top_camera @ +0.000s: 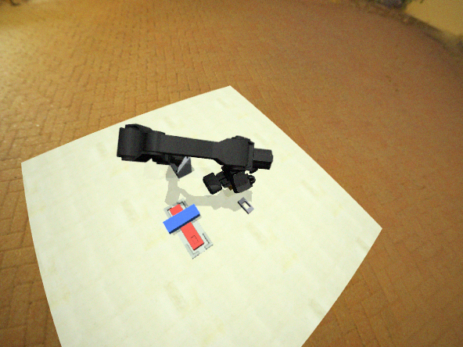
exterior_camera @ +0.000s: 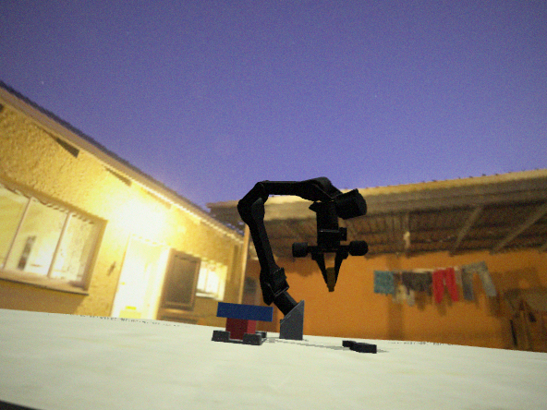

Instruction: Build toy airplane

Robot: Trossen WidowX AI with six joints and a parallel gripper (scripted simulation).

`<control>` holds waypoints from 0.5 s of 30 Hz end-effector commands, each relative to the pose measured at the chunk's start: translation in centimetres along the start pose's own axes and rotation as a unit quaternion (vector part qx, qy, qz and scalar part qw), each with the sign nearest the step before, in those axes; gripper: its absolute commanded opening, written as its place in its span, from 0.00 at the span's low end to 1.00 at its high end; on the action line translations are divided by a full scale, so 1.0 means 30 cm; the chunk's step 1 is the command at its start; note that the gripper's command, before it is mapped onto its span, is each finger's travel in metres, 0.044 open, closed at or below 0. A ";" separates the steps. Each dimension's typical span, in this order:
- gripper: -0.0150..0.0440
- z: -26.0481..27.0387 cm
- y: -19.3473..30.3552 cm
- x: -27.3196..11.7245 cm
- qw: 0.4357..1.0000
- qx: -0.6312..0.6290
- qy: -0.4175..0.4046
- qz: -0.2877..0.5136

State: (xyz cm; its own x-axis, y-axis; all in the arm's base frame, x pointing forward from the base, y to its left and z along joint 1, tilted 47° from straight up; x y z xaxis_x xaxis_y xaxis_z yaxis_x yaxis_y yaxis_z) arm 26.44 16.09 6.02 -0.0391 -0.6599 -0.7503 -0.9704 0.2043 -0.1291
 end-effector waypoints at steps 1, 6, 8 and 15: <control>0.25 -0.028 -0.032 -0.006 1.000 -0.001 -0.006 -0.006; 0.25 -0.059 -0.067 -0.002 1.000 -0.004 -0.007 -0.007; 0.25 -0.072 -0.081 -0.001 1.000 -0.005 -0.007 -0.008; 0.25 -0.120 -0.128 0.006 1.000 -0.009 -0.006 -0.010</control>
State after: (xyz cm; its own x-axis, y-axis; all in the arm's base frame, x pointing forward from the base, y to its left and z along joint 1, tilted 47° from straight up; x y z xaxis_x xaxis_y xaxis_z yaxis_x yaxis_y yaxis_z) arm 28.78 13.16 7.94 -0.0312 -0.6561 -0.7540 -0.9747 0.1869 -0.1223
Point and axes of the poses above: the point midway between the two fingers, 35 mm back from their tips, its own x axis out along the fingers, its own z axis across the jaws, y = z × x, the point moved 7 cm from there along -x, back along the fingers, and after that the axes turned 7 degrees about x, right-handed, at the moved point
